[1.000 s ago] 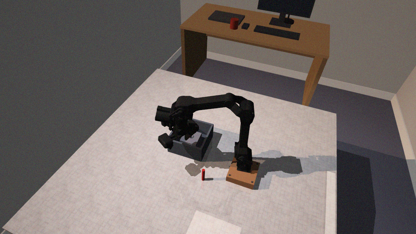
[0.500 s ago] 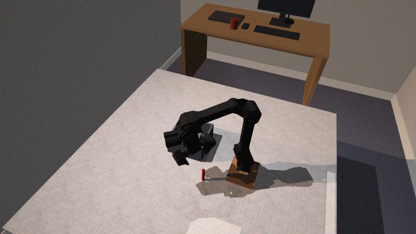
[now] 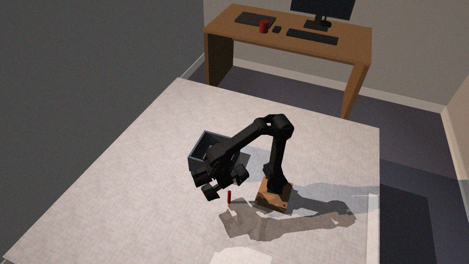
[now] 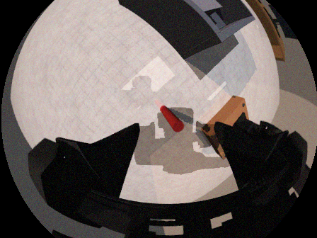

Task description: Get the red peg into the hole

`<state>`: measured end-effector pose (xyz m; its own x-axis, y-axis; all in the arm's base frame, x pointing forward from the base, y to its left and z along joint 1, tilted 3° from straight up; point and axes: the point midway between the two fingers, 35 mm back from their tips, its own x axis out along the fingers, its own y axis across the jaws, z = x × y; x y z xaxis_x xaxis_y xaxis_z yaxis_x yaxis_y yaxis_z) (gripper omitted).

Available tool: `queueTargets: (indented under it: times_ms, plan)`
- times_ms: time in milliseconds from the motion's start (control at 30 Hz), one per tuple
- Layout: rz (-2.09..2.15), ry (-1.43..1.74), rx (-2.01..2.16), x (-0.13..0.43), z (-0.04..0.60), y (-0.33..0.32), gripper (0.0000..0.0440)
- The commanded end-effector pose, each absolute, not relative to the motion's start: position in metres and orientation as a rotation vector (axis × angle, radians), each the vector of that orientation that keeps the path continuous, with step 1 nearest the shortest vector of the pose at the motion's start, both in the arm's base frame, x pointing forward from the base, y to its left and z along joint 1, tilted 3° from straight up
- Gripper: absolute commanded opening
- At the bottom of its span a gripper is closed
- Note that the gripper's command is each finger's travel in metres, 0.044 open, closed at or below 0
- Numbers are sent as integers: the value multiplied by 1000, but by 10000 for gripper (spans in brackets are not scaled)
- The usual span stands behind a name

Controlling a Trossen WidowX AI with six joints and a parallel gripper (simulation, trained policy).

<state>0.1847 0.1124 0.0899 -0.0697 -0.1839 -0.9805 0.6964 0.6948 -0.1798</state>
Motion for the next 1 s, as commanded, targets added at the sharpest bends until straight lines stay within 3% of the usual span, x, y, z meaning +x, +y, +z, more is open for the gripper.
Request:
queueTargets:
  times_ms: [0,333,867,900,967]
  plan:
    - [-771,1448,430,183,70,111,440]
    - [-745,1406,404,185,30,106,426]
    - [-798,1460,366,175,9,98,24]
    - [-803,1463,361,175,9,97,3]
    - [-806,1451,351,178,13,94,0]
